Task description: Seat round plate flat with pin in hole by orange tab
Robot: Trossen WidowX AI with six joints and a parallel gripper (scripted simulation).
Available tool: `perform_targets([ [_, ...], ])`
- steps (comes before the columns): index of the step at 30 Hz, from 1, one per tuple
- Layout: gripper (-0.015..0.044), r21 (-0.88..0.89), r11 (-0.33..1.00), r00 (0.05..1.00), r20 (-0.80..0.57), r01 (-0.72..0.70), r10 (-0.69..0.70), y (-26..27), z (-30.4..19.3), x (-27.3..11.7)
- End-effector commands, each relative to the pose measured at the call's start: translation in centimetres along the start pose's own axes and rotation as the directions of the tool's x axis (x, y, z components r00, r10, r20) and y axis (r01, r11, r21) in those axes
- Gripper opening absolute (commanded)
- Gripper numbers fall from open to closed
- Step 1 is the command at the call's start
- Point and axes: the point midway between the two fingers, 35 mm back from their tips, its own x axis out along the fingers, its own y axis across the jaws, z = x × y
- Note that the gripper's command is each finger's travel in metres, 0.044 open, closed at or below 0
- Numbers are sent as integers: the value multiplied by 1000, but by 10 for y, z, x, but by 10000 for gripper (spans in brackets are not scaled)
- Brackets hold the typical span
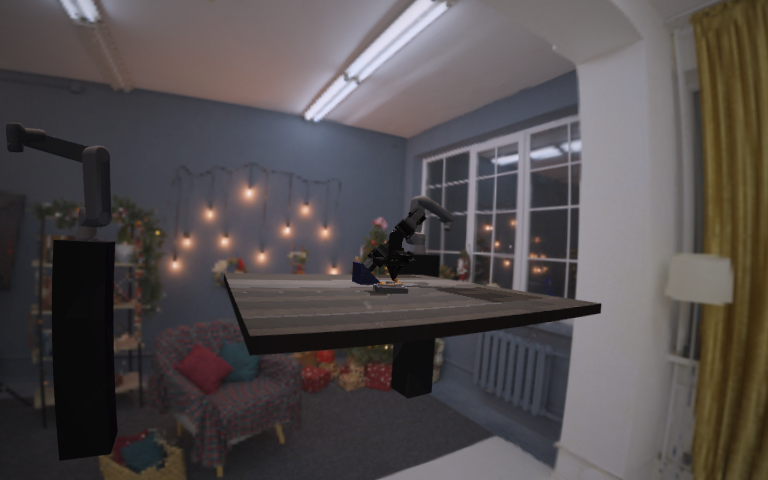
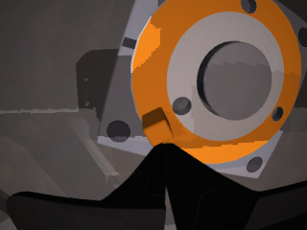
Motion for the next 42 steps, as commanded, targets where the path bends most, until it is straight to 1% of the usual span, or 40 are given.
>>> perform_targets([
  [1,0,-2,1000,1000,6,-3,3,5,6,-2],
  [18,0,-2,1000,1000,7,-3,3,14,27,-5],
  [39,0,-3,1000,1000,7,-3,3,16,39,-4],
  [42,0,-2,1000,1000,7,-2,2,15,39,-11],
])
